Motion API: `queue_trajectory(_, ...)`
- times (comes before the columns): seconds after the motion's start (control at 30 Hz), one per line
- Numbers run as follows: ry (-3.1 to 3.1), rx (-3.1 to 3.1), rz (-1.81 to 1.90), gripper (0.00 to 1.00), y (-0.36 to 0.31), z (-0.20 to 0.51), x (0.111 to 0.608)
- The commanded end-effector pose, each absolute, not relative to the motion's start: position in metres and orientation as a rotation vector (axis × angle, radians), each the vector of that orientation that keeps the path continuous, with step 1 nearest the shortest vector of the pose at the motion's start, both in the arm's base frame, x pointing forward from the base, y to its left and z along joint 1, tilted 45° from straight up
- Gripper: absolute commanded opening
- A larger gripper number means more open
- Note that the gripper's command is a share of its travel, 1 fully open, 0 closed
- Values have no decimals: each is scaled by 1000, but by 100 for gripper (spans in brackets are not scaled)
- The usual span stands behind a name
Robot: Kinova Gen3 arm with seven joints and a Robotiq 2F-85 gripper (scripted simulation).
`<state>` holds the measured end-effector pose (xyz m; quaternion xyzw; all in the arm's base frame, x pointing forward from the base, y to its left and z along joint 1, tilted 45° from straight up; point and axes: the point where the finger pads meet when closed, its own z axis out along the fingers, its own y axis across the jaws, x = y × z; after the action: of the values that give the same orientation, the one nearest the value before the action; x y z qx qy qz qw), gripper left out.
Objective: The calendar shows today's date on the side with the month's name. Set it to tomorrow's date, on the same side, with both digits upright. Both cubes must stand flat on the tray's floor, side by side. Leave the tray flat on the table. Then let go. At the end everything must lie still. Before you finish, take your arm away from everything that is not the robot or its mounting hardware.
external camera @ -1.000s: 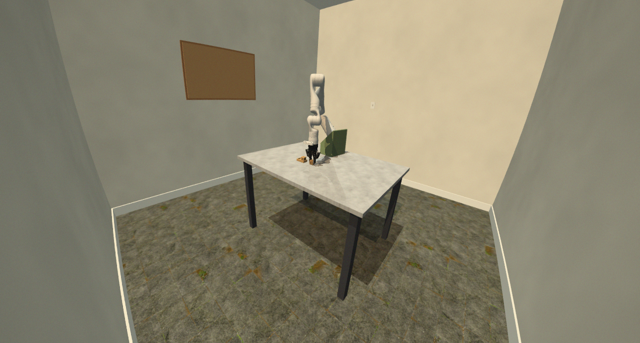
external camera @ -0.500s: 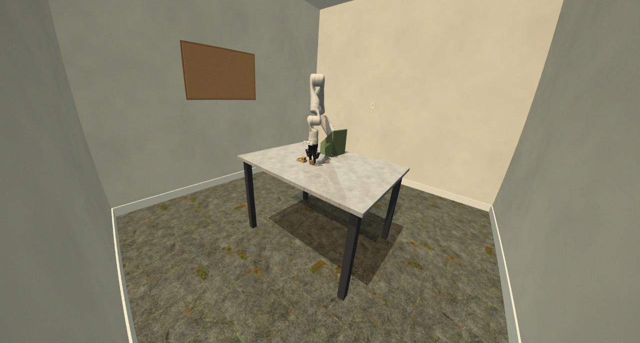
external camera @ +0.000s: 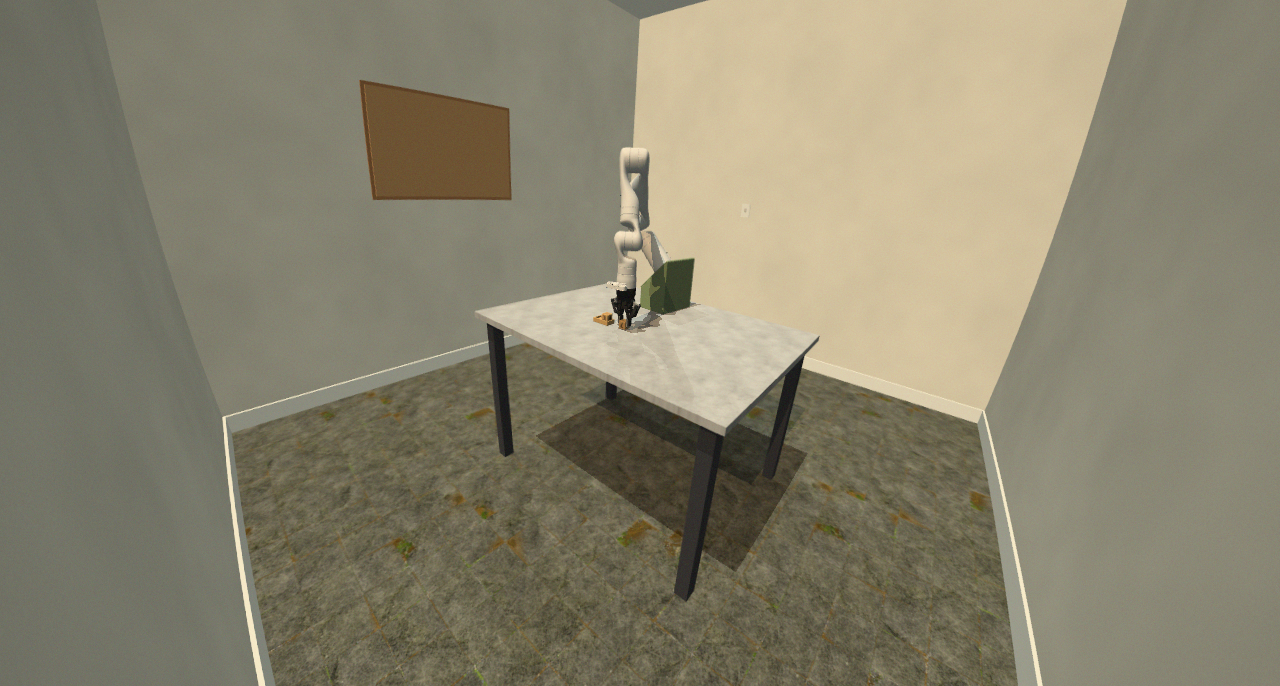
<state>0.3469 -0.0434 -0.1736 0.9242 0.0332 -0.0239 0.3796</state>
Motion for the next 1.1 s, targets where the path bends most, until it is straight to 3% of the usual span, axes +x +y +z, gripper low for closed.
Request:
queue_trajectory(0.0,85,2362,-59,28,-43,-173,347)
queue_trajectory(1.07,85,2362,-59,28,-45,-176,347)
